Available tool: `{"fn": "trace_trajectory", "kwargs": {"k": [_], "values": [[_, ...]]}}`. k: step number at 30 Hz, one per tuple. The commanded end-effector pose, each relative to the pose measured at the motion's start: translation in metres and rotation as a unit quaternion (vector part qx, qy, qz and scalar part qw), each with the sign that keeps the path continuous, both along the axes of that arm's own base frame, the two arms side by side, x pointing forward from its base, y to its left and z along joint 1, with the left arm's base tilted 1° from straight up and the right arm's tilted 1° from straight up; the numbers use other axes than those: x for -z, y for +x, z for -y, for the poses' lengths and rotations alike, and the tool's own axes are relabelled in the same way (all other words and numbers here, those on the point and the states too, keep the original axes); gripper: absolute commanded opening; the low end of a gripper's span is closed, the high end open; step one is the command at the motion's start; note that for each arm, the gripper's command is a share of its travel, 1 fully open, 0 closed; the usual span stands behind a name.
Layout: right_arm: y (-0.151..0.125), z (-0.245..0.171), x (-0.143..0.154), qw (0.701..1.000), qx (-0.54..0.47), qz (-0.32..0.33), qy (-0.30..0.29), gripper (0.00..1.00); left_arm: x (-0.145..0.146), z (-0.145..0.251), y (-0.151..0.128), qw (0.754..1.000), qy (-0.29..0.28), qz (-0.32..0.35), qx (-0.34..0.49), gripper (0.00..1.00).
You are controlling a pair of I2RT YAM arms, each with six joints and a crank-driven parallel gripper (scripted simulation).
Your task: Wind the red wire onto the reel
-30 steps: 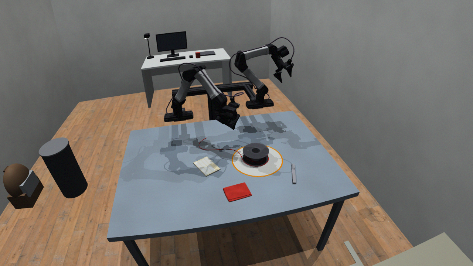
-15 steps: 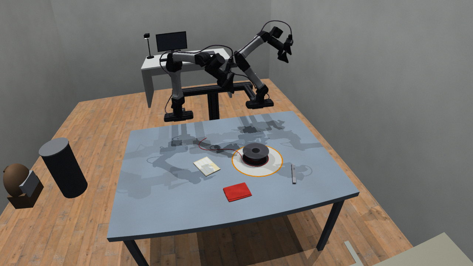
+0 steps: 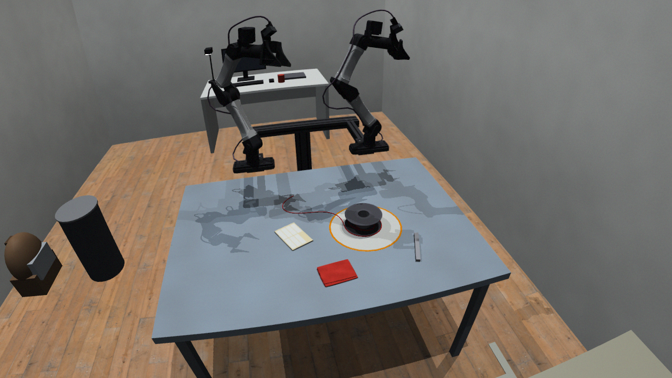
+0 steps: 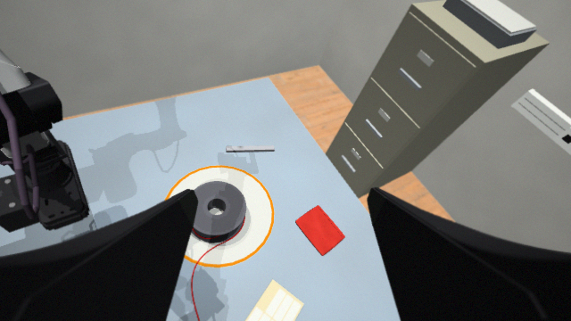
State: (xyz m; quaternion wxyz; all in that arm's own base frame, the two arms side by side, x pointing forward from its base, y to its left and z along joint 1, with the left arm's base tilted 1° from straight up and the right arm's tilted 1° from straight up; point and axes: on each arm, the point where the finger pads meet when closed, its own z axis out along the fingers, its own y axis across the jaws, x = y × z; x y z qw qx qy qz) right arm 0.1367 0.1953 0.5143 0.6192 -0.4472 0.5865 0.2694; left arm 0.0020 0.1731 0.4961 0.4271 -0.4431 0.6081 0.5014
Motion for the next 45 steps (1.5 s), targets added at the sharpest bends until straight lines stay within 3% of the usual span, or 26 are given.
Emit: {"fn": "trace_trajectory", "kwargs": {"k": [1,8,21,33,45], "values": [[-0.006,0.031,-0.004,0.995,0.072,-0.068,0.025,1.0,-0.023,0.001,-0.004,0.996,0.022,0.07,-0.041,1.0],[-0.031,0.068,-0.027,0.988,0.096,-0.073,0.095,1.0,-0.045,0.012,-0.006,0.99,0.058,0.113,-0.056,1.0],[-0.034,0.073,-0.03,0.987,0.101,-0.074,0.104,1.0,-0.048,0.013,-0.006,0.989,0.063,0.119,-0.057,1.0],[-0.024,0.082,-0.03,0.982,0.141,-0.07,0.107,1.0,-0.048,0.013,0.003,0.99,0.059,0.121,-0.03,1.0],[0.005,0.121,-0.03,0.949,0.289,-0.052,0.117,1.0,-0.048,0.018,0.035,0.988,0.047,0.126,0.071,1.0]]}}
